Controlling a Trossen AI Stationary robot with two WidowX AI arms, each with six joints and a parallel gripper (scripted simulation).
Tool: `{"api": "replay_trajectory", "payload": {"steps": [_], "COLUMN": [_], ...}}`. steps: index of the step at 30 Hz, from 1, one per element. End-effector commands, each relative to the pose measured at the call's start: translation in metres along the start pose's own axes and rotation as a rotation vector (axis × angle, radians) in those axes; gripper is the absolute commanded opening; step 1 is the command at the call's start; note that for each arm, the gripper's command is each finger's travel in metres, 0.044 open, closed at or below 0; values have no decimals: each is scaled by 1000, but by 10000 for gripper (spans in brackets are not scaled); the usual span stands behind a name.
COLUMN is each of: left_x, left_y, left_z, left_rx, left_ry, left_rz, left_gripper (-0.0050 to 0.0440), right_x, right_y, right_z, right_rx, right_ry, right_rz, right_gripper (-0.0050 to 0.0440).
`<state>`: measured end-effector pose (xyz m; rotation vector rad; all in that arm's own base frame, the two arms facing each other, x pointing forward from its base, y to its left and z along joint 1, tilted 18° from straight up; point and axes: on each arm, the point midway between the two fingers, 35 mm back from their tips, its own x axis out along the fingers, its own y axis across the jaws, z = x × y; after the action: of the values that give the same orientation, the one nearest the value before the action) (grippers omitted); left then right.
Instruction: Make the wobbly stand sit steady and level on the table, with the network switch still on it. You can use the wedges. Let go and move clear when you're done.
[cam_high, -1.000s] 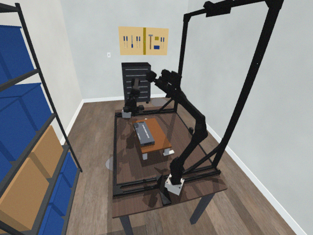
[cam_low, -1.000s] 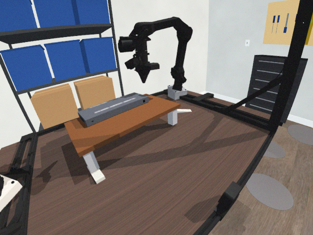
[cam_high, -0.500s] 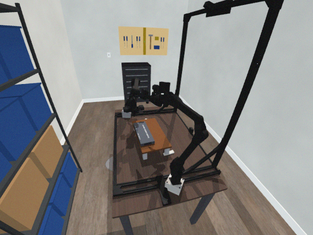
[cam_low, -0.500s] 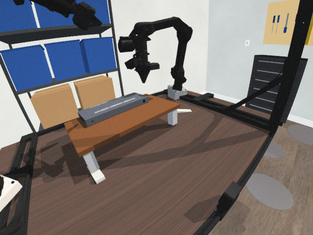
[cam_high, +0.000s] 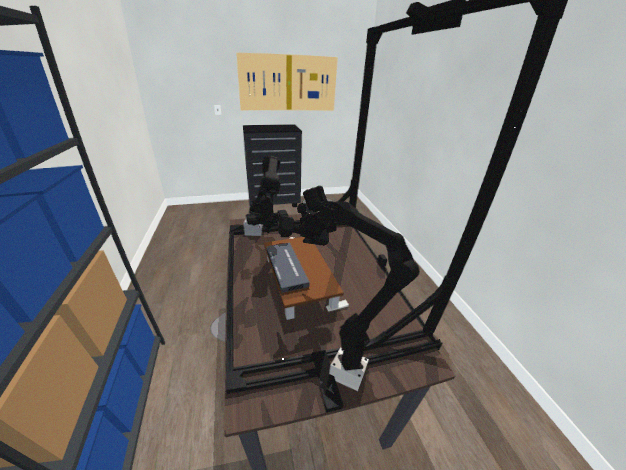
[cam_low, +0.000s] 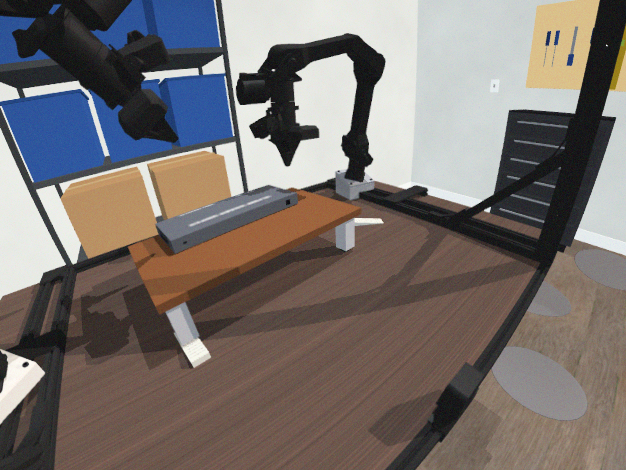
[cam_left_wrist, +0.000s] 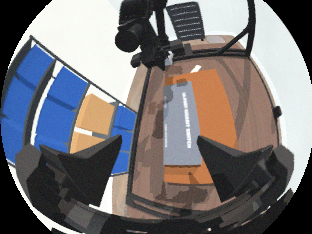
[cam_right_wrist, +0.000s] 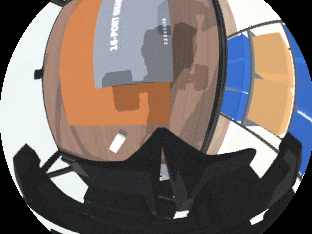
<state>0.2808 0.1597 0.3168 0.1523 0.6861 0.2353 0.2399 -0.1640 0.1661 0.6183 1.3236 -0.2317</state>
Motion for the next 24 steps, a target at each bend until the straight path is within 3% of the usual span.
{"api": "replay_trajectory", "payload": {"steps": [1, 10, 17, 24], "left_x": [4, -4, -2, -20], "left_y": [-10, -68, -67, -95], "left_z": [-20, -123, -122, -164], "left_rx": [-2, -19, -27, -39], "left_ry": [71, 423, 432, 580], "left_rz": [-44, -292, -292, -417], "left_gripper": [440, 440, 440, 440], "right_x": [0, 0, 0, 0], "right_y": [0, 0, 0, 0], "right_z": [0, 0, 0, 0], "right_rx": [0, 0, 0, 0], "right_ry": [0, 0, 0, 0], "right_rz": [0, 0, 0, 0], "right_gripper": [0, 0, 0, 0]}}
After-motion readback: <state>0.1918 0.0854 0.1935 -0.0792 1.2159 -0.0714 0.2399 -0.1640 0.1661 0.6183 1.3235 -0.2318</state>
